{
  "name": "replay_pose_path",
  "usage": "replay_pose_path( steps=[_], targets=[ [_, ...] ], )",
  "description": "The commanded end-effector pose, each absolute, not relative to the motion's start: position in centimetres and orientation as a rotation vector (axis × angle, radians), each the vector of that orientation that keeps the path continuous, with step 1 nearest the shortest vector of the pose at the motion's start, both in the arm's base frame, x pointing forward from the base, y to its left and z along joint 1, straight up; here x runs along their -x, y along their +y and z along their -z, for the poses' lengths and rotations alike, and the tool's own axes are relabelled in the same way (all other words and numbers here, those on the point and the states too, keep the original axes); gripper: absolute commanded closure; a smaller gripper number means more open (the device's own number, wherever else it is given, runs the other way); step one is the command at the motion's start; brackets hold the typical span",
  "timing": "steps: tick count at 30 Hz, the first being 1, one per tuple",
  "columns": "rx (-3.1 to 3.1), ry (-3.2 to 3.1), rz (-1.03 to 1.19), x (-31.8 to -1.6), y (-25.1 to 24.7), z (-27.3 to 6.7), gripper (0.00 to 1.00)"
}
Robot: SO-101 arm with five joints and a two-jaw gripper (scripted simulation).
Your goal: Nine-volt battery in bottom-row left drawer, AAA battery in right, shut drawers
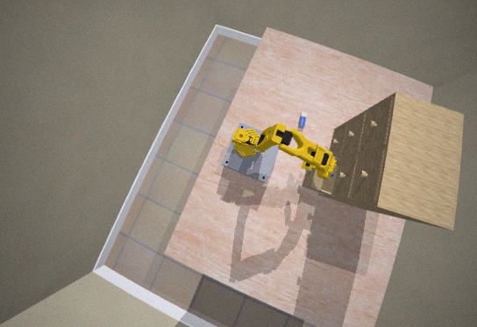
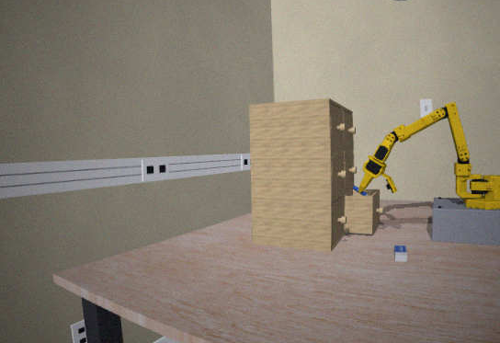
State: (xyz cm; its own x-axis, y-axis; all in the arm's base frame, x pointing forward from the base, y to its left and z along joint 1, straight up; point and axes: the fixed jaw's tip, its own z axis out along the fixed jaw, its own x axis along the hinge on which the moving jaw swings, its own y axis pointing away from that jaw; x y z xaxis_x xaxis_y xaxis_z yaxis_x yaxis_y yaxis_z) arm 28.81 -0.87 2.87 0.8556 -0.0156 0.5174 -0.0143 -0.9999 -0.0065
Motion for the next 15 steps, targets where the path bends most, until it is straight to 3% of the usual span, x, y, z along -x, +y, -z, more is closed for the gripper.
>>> replay_pose_path(
  steps=[1,15],
  targets=[
    [3.032,0.014,0.812,-28.53,-0.81,-2.19,1.0],
    [3.032,0.013,0.812,-28.41,-0.8,-1.97,1.0]
  ],
)
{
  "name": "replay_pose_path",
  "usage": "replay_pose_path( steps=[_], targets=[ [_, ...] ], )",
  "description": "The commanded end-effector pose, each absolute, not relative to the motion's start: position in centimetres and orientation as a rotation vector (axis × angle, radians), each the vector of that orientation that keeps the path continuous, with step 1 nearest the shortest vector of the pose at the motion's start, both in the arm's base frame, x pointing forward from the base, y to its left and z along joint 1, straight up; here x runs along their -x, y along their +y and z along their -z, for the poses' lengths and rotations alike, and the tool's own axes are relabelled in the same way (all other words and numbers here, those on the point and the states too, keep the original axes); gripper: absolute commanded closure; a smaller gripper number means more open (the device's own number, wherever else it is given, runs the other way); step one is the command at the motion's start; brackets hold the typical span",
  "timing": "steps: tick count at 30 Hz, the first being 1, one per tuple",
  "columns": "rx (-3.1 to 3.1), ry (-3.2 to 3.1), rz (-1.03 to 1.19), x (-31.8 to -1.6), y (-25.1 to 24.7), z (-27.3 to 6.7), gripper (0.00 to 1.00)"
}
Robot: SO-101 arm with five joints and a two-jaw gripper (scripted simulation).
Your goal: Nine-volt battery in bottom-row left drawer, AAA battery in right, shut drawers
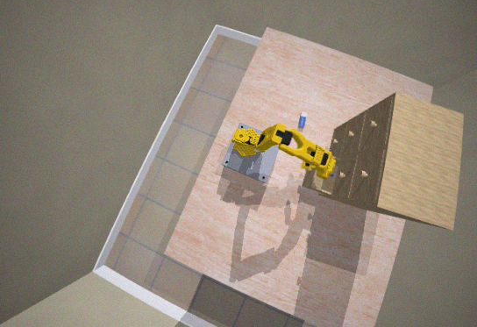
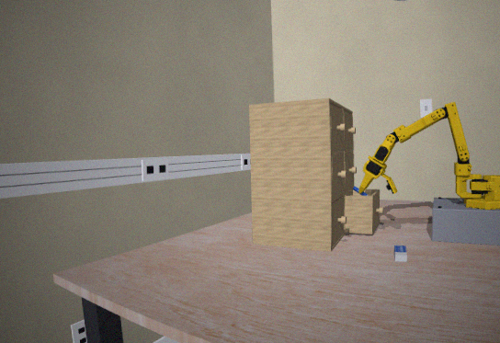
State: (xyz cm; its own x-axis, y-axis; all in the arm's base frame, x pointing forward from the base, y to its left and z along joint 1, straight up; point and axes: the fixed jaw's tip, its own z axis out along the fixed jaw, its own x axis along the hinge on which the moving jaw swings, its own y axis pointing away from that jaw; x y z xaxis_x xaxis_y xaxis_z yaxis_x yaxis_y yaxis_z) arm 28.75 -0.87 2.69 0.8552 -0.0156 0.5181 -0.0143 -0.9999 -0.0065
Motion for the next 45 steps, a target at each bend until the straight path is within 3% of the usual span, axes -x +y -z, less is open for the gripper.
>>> replay_pose_path(
  steps=[1,45],
  targets=[
    [3.032,0.013,0.812,-28.39,-0.8,-1.94,1.0],
    [3.032,0.01,0.812,-28.13,-0.74,-1.59,1.0]
  ],
)
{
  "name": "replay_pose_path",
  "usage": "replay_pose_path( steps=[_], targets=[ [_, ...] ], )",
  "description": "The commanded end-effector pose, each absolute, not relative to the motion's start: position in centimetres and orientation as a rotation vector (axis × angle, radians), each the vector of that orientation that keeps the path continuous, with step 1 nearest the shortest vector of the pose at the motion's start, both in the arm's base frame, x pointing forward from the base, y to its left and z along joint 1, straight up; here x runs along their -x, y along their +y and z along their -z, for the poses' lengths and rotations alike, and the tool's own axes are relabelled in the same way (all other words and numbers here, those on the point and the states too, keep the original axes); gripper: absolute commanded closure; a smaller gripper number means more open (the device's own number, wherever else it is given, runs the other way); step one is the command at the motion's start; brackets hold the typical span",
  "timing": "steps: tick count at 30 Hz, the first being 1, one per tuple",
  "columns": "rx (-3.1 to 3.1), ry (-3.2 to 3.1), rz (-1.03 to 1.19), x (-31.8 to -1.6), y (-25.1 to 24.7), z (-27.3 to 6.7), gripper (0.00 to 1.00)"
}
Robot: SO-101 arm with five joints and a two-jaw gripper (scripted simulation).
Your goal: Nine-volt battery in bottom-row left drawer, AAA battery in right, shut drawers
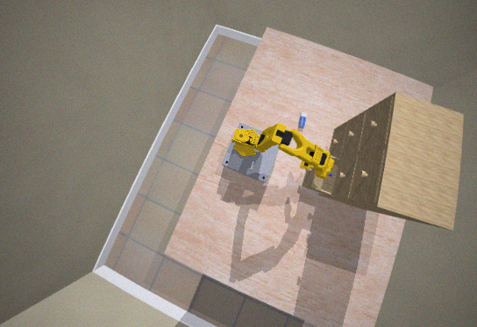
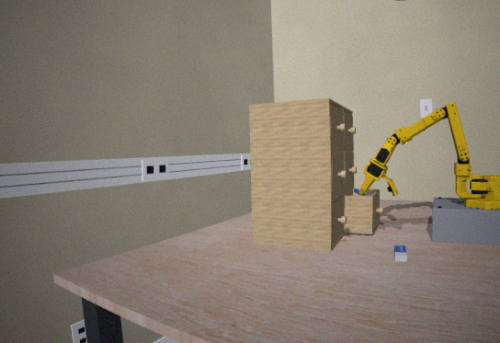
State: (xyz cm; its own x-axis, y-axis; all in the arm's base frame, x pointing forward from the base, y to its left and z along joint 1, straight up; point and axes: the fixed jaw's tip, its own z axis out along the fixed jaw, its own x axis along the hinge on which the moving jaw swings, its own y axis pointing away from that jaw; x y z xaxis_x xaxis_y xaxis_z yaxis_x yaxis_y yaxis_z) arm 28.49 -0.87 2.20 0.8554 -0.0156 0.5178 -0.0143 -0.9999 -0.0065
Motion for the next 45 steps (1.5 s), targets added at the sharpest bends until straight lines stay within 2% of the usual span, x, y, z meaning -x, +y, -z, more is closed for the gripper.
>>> replay_pose_path(
  steps=[1,16,45],
  targets=[
    [3.032,0.01,0.812,-28.13,-0.74,-1.59,1.0],
    [3.032,0.01,0.812,-28.12,-0.74,-1.59,1.0],
    [3.032,0.01,0.812,-28.12,-0.74,-1.59,0.87]
  ],
)
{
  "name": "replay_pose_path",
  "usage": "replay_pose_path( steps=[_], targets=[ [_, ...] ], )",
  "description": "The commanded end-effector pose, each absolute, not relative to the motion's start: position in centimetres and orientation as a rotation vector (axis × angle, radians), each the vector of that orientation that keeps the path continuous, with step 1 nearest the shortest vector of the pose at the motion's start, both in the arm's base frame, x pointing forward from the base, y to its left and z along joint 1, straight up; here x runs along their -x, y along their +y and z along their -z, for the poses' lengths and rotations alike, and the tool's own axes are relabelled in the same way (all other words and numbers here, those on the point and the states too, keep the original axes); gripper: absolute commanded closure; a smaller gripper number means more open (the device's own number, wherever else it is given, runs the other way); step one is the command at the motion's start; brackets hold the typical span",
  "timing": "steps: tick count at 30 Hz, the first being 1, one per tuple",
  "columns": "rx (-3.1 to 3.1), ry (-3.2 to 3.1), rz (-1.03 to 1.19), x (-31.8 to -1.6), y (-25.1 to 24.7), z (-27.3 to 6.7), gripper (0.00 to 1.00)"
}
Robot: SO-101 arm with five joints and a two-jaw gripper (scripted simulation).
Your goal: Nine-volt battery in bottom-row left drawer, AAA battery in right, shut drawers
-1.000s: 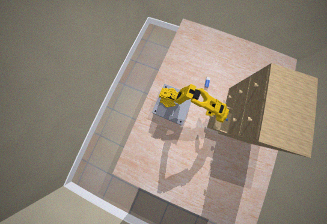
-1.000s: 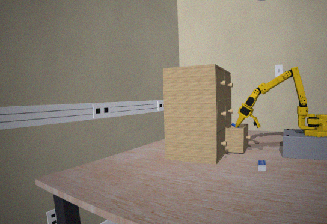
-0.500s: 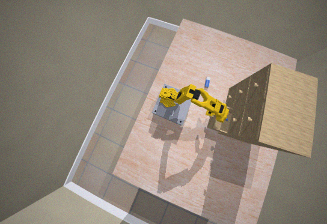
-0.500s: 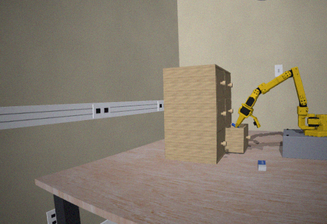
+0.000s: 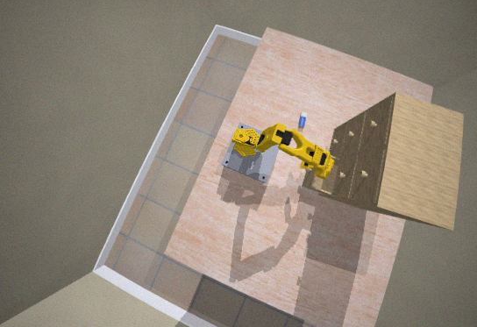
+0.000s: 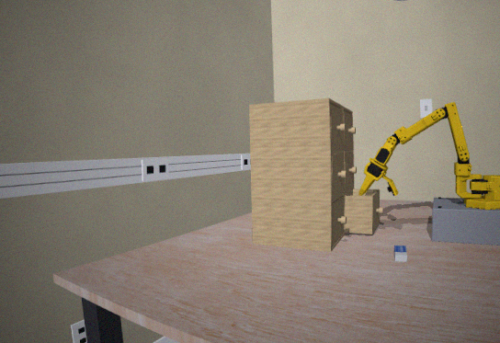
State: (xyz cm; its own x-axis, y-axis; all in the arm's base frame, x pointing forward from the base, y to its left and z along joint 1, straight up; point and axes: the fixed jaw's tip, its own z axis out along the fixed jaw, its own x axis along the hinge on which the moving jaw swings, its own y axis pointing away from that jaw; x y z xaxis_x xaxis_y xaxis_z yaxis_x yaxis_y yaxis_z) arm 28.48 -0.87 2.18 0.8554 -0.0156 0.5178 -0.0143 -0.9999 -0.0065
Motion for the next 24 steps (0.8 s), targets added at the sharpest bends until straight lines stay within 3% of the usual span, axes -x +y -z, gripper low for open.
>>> replay_pose_path(
  steps=[1,24],
  targets=[
    [3.032,0.01,0.812,-28.12,-0.74,-1.59,0.87],
    [3.031,0.013,0.812,-28.17,-0.74,-2.08,0.77]
  ],
)
